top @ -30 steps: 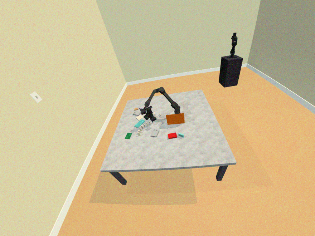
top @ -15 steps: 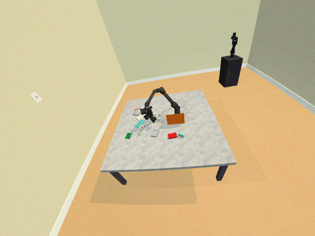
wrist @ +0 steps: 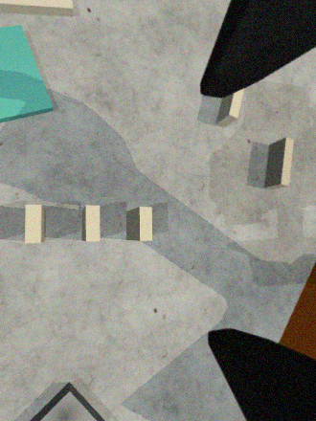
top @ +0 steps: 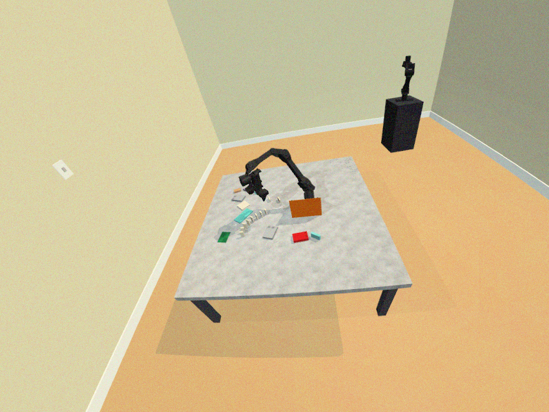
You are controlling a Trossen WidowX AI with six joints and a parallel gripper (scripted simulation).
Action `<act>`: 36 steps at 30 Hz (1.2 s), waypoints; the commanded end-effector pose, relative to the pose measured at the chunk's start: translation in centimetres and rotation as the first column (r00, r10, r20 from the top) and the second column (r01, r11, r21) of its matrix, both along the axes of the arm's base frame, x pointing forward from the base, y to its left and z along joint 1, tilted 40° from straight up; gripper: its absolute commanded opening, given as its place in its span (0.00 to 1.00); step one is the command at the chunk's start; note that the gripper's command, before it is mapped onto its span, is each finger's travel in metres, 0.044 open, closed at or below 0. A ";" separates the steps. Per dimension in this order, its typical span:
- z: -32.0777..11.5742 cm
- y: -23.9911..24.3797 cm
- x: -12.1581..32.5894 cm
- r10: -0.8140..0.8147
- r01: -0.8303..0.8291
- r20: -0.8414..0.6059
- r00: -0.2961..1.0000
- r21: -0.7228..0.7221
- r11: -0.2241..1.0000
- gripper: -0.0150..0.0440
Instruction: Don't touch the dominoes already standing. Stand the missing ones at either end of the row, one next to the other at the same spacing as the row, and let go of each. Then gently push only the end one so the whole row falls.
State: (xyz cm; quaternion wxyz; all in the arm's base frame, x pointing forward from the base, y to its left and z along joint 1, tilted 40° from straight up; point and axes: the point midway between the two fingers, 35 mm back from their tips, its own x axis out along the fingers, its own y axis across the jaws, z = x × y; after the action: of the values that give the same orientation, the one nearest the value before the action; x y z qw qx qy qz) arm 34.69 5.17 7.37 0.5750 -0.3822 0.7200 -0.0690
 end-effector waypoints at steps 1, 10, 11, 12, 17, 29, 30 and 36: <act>0.5 -0.5 -0.5 0.020 -0.020 -0.044 0.999 0.004 1.000 1.00; 2.3 -7.5 -5.7 0.514 -0.495 -0.422 0.747 0.164 0.853 1.00; 2.4 -8.2 -6.4 0.559 -0.536 -0.455 0.693 0.192 0.822 1.00; 2.4 -8.8 -7.2 0.601 -0.574 -0.486 0.635 0.223 0.788 1.00; 2.2 -11.1 -10.4 0.726 -0.685 -0.575 0.376 0.356 0.636 1.00; 1.8 -12.4 -12.0 0.773 -0.720 -0.605 0.189 0.450 0.528 1.00; 1.9 -12.6 -12.0 0.773 -0.720 -0.605 0.189 0.450 0.528 1.00; 1.8 -12.7 -12.0 0.774 -0.720 -0.605 0.189 0.450 0.528 1.00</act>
State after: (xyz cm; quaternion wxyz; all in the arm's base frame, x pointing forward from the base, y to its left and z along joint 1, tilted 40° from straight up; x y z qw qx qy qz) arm 22.93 -7.21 9.38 0.1993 -0.6520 0.6101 0.4038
